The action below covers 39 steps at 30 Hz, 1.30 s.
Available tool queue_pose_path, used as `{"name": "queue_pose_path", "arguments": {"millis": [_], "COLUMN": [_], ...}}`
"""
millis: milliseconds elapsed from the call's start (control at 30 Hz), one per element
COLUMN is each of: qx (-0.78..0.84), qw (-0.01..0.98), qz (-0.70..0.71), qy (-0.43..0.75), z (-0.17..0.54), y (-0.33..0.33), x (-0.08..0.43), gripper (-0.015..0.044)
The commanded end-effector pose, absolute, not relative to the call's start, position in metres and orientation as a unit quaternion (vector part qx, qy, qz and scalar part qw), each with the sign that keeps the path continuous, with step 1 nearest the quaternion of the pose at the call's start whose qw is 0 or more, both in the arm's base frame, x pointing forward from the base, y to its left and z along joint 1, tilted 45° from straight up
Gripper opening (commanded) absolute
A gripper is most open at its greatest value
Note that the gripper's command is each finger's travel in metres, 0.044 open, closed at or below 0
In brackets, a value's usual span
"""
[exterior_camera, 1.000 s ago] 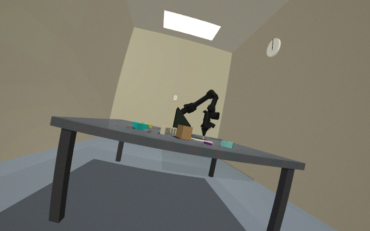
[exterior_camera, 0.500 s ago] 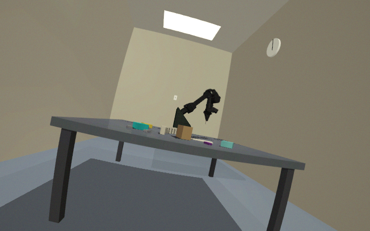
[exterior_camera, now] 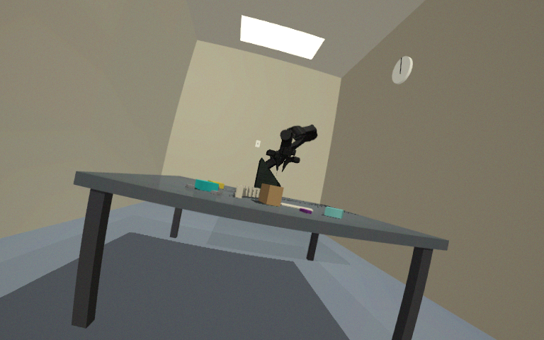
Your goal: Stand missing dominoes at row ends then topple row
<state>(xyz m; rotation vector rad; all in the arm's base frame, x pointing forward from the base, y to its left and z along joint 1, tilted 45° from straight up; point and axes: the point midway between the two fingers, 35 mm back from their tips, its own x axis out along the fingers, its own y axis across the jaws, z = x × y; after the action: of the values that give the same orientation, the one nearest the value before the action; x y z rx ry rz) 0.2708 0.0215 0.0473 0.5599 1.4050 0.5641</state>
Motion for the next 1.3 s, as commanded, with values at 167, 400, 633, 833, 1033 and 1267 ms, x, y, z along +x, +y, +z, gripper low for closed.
{"name": "queue_pose_path", "arguments": {"millis": [167, 400, 633, 833, 1033, 1267], "qx": [0.480, 0.479, 0.478, 0.478, 0.480, 0.481], "qw": [0.549, 0.550, 0.552, 0.551, 0.550, 0.548], "qz": [0.036, 0.034, 0.032, 0.032, 0.035, 0.038], "qy": [0.683, 0.683, 0.683, 0.683, 0.683, 0.683], "z": [-0.010, -0.021, -0.050, -0.073, -0.092, -0.103], "y": [-0.031, -0.022, 0.002, 0.025, 0.048, 0.062], "x": [0.255, 0.259, 0.266, 0.267, 0.265, 0.262], "gripper": [0.0107, 0.0107, 0.0107, 0.0107, 0.0107, 0.0107]}}
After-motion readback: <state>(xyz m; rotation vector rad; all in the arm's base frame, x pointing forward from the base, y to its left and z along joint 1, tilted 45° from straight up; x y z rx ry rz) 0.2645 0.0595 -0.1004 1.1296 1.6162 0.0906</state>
